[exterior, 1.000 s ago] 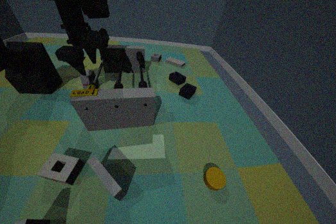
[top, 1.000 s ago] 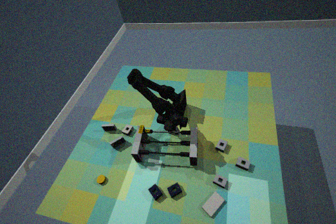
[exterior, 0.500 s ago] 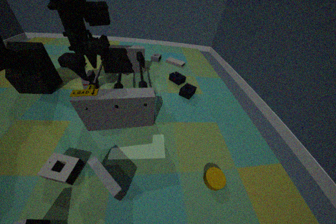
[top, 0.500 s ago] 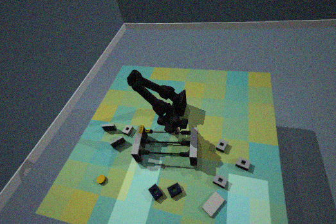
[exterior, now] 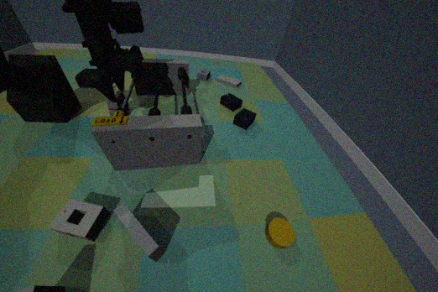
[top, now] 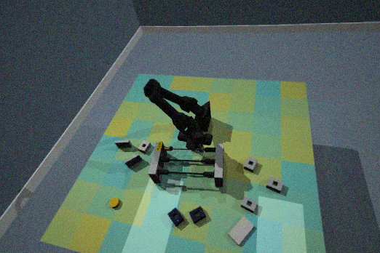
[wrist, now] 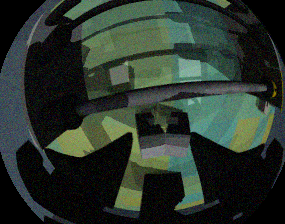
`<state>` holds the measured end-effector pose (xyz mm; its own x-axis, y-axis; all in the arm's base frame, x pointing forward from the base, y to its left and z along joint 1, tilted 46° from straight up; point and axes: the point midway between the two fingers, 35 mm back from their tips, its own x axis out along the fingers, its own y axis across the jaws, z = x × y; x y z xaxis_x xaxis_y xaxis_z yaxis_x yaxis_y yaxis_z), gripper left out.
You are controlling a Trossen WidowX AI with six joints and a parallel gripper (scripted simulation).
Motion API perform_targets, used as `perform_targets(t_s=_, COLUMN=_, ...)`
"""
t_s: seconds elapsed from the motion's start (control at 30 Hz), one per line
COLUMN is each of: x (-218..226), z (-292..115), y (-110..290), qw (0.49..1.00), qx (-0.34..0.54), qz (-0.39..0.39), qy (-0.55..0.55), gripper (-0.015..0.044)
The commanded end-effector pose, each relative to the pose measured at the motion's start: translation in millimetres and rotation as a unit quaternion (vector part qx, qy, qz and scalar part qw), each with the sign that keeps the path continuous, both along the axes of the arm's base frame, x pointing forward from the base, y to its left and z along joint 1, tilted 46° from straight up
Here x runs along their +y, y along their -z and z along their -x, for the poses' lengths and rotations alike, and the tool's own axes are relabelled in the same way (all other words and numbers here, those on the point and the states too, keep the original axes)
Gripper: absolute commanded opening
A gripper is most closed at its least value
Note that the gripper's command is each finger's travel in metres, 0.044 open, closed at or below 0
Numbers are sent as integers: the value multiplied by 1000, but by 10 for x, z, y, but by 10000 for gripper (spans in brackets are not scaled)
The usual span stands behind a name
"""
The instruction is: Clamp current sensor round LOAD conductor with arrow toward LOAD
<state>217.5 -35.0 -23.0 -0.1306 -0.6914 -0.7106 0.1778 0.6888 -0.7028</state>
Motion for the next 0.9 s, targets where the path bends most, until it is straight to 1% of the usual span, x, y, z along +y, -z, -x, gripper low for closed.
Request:
perform_targets(t_s=0.0, x=2, z=-4, y=-2, qw=1000, qx=-1, qz=0, qy=1, gripper=261)
perform_targets(t_s=0.23, x=2, z=-4, y=-2, qw=1000, qx=-1, qz=0, qy=1, gripper=215)
perform_targets(t_s=0.5, x=207, z=-92, y=-174, qw=1000, qx=0, qz=-3, qy=-1, gripper=5)
perform_targets(t_s=0.87, x=646, z=-166, y=-609, qw=1000, qx=4, qz=-2, qy=-2, gripper=0)
